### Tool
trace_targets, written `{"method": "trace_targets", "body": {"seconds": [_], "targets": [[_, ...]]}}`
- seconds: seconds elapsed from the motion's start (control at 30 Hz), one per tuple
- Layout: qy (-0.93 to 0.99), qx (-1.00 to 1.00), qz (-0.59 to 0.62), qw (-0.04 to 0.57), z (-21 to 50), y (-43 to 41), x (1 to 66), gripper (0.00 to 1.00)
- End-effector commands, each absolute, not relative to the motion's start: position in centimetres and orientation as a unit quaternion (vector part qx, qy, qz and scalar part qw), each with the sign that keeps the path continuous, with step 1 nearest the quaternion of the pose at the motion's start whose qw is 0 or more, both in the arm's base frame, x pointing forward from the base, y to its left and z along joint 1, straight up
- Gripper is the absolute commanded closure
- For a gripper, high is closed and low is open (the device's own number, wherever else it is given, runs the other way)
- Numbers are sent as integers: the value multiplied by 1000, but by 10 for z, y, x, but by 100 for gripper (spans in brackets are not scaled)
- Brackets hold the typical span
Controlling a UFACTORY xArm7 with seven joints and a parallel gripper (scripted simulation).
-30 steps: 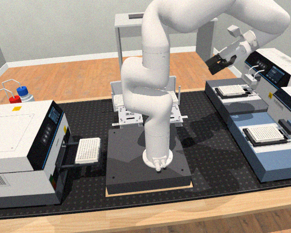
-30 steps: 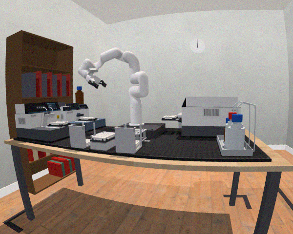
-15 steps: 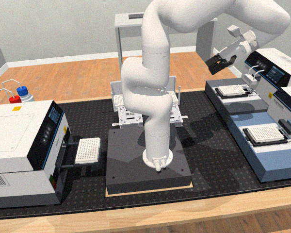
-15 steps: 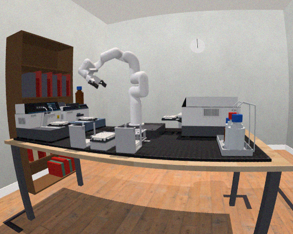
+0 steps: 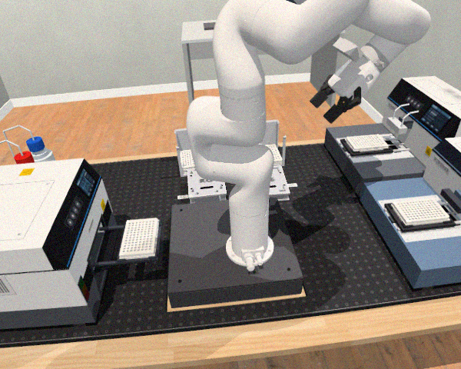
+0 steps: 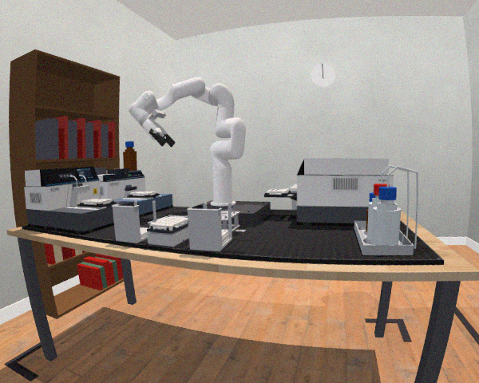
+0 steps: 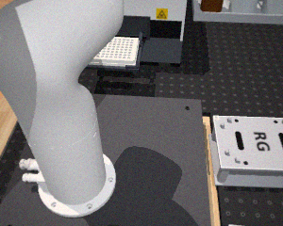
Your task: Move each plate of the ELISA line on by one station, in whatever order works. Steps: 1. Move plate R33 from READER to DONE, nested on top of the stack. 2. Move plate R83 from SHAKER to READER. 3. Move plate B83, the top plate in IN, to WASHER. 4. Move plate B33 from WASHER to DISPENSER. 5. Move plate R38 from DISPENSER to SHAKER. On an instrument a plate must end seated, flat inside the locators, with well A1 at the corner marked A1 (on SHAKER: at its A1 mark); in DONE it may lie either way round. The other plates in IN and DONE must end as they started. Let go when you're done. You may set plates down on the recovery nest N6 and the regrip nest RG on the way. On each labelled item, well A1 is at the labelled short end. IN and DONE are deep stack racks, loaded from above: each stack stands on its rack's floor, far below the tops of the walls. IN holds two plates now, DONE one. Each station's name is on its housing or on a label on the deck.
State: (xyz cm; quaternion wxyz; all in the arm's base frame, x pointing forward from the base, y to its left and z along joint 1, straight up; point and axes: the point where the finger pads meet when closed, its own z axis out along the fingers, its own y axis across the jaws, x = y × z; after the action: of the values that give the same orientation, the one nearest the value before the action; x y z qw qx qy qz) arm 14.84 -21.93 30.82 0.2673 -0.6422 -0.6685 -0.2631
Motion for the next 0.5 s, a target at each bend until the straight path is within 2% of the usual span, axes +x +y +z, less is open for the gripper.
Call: {"method": "trace_targets", "body": {"seconds": [0.0,0.1,0.47], "targets": [[-735,-601,-223,223,301,-208,157,0],[-748,-591,-215,214,299,-206,158,0],[-869,-464,-122,120,282,-179,177,0]]}}
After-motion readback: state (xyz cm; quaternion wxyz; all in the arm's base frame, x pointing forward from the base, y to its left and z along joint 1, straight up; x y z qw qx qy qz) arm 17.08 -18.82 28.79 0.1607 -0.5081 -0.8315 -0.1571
